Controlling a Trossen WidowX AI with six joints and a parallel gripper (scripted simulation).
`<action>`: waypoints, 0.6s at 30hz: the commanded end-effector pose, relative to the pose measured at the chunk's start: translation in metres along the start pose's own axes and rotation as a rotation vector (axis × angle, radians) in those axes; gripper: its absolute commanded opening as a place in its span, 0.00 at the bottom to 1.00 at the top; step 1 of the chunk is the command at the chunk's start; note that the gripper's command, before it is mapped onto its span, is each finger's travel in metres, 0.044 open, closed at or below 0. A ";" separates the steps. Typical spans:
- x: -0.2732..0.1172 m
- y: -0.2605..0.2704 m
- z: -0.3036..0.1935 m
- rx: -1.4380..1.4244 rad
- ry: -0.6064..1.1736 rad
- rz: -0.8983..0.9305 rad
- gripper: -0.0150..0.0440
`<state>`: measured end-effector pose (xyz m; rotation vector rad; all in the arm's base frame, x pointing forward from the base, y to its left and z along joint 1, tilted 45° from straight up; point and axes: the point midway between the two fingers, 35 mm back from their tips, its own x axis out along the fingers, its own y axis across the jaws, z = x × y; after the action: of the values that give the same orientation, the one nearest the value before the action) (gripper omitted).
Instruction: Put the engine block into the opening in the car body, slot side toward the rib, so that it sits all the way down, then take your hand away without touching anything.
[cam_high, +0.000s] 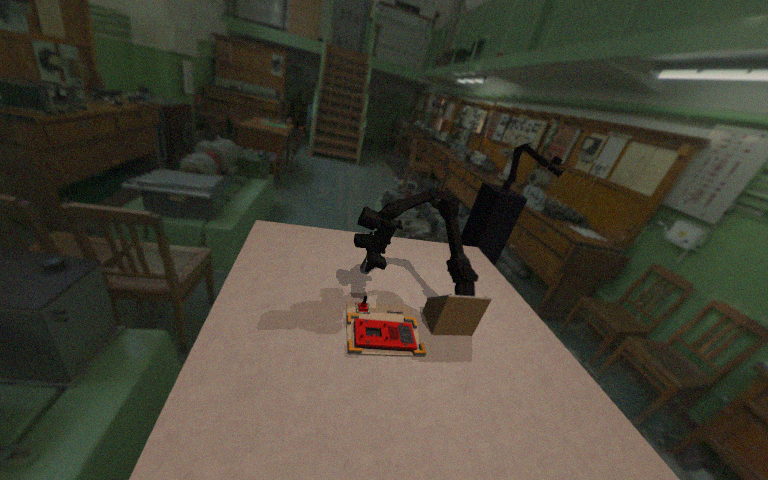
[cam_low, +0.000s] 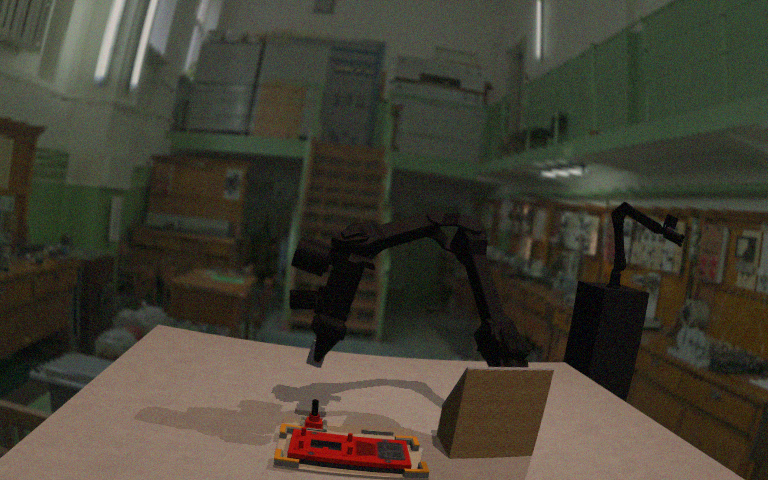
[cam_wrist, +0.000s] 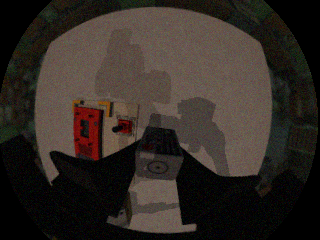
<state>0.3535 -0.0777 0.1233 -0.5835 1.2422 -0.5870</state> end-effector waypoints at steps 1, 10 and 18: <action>0.001 0.000 -0.004 -0.002 -0.099 0.003 0.25; 0.005 0.001 -0.012 -0.003 -0.365 0.011 0.25; 0.011 0.001 -0.018 -0.009 -0.500 -0.013 0.25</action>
<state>0.3383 -0.0835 0.1161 -0.6846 0.7940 -0.4212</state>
